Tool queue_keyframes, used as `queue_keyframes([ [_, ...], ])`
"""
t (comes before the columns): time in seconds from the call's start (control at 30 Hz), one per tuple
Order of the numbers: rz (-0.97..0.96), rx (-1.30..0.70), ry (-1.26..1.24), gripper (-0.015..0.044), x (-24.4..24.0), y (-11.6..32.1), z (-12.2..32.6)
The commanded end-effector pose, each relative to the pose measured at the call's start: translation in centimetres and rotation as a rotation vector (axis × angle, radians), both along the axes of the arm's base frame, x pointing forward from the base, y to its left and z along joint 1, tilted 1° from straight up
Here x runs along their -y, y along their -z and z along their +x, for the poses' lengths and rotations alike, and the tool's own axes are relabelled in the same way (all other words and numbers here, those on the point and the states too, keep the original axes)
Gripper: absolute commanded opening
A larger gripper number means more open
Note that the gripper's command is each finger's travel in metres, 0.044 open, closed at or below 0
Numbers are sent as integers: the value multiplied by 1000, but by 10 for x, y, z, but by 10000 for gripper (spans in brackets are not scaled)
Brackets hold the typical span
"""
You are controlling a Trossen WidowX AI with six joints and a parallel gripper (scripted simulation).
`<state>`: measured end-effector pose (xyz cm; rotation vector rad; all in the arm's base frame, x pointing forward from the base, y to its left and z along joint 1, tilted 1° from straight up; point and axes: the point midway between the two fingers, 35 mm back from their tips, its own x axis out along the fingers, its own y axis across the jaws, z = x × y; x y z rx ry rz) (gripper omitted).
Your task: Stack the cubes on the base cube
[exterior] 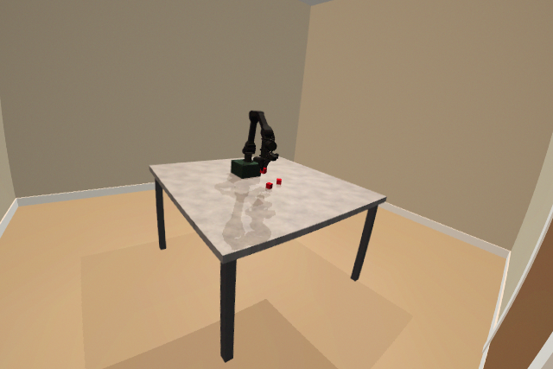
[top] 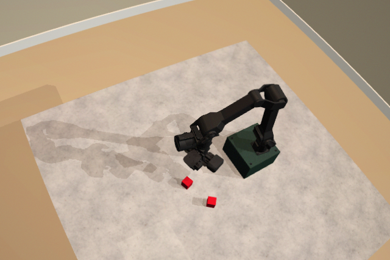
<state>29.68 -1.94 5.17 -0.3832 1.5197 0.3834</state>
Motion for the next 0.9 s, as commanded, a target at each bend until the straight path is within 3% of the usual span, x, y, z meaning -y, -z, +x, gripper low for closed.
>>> queue_keyframes([
  [0.0,6,0,131,105,-13,3,2],
  [0.87,23,-7,824,105,-77,14,2],
])
